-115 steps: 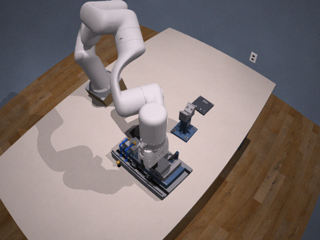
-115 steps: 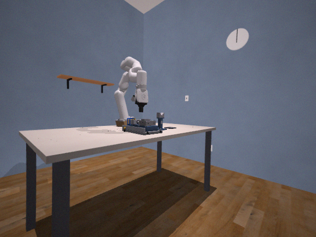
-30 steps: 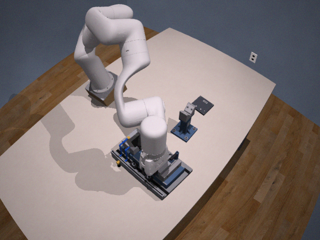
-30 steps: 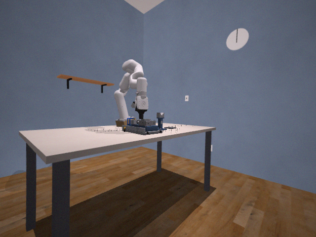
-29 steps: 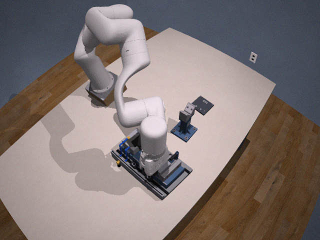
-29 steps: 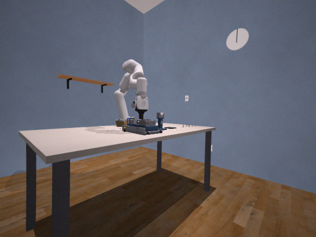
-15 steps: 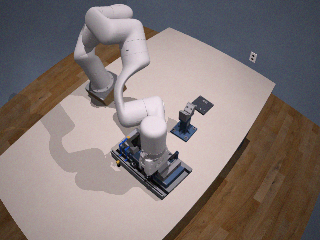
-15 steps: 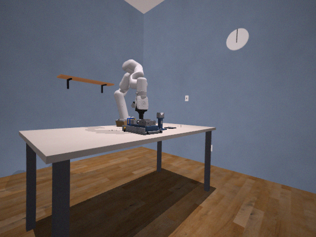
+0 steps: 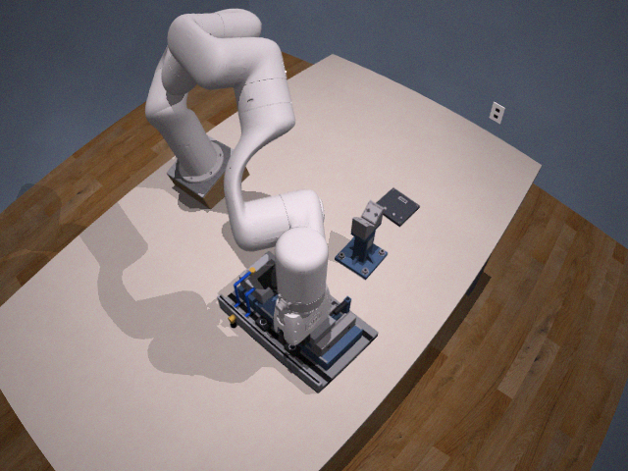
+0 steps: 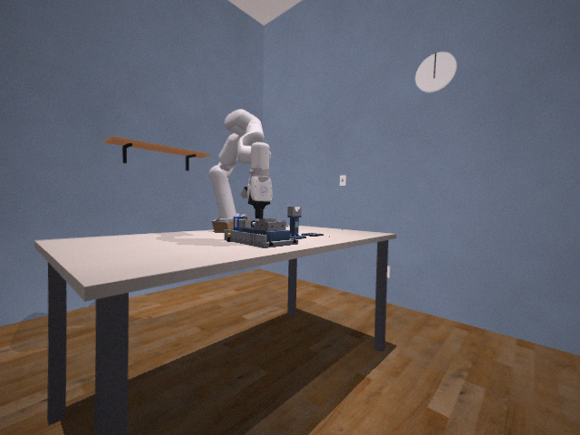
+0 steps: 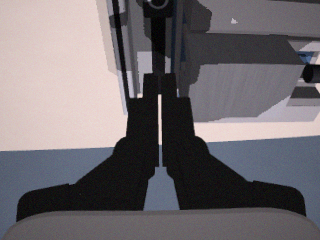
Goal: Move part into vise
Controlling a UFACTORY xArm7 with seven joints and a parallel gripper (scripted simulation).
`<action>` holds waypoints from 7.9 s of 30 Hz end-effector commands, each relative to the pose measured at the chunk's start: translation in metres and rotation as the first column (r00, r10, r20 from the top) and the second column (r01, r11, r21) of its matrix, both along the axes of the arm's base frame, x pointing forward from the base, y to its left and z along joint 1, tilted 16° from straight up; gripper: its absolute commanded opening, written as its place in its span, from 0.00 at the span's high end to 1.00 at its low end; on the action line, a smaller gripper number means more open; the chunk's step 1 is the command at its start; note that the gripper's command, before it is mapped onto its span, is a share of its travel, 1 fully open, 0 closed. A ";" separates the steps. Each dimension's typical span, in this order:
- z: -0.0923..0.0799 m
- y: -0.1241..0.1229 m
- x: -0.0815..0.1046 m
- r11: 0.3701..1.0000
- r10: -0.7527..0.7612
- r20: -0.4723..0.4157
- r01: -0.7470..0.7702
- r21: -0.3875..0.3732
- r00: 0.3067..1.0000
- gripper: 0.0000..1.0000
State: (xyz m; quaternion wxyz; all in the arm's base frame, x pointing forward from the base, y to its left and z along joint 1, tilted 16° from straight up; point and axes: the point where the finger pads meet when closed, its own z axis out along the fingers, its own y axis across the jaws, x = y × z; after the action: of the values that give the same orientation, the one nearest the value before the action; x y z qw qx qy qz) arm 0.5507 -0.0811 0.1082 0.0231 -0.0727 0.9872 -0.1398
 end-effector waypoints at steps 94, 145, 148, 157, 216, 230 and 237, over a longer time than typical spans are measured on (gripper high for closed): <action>-0.007 -0.001 0.002 1.000 0.001 0.004 -0.001 0.000 1.000 1.00; -0.010 0.008 0.000 1.000 0.001 0.004 -0.001 0.000 1.000 1.00; -0.010 0.009 0.000 1.000 0.001 0.004 -0.001 0.000 1.000 1.00; -0.011 0.011 0.000 1.000 0.001 0.004 -0.001 0.000 1.000 1.00; -0.015 0.024 -0.002 1.000 0.001 0.004 -0.001 0.000 1.000 1.00; -0.015 0.026 -0.002 1.000 0.001 0.004 -0.001 0.000 1.000 1.00; -0.015 0.027 -0.002 1.000 0.001 0.004 -0.001 0.000 1.000 1.00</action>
State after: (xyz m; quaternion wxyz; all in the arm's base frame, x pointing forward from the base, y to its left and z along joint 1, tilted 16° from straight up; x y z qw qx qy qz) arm 0.5479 -0.0619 0.0953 0.0257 -0.0674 0.9871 -0.1430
